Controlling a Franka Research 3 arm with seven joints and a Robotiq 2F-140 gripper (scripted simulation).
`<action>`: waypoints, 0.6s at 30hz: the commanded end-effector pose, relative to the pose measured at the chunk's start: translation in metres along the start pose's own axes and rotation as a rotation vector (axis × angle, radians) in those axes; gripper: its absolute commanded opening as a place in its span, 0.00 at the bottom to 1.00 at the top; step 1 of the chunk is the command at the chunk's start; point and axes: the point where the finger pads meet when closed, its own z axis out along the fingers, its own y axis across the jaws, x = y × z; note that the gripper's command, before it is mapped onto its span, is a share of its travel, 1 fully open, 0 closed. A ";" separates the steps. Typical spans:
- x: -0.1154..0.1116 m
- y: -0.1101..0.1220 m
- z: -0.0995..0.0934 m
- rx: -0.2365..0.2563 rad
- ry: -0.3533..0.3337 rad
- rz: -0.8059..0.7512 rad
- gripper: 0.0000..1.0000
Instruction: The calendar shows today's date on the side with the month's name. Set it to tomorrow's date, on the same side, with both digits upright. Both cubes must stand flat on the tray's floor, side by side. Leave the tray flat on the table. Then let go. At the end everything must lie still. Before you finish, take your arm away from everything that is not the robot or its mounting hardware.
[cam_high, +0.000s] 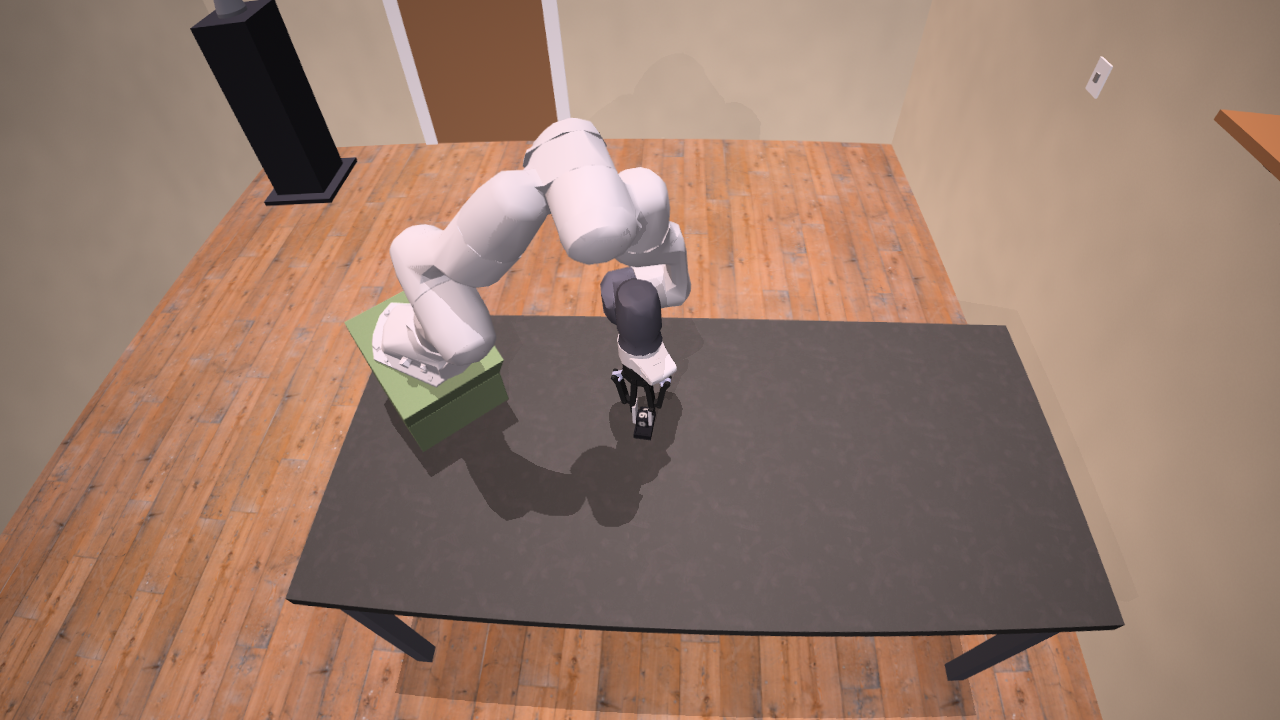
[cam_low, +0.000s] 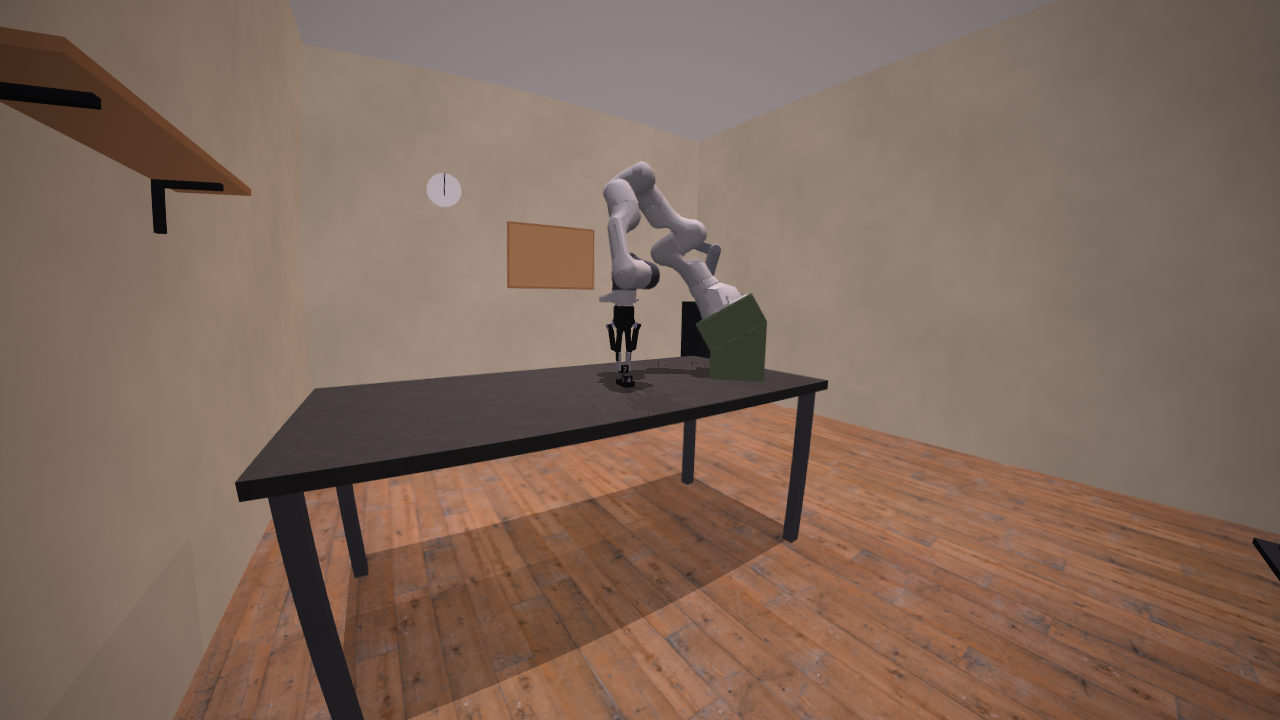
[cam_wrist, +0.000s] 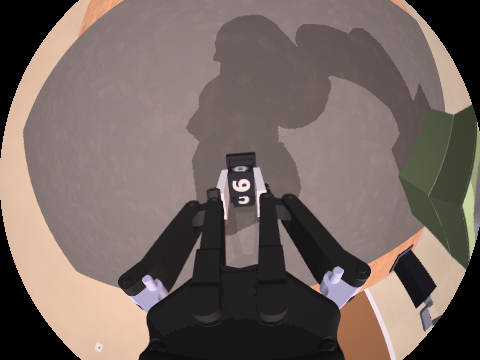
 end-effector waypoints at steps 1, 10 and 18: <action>-0.001 0.001 0.002 -0.001 -0.002 -0.002 0.16; -0.001 0.001 0.006 -0.001 -0.002 -0.002 0.16; -0.001 0.001 0.013 -0.001 -0.002 -0.002 0.16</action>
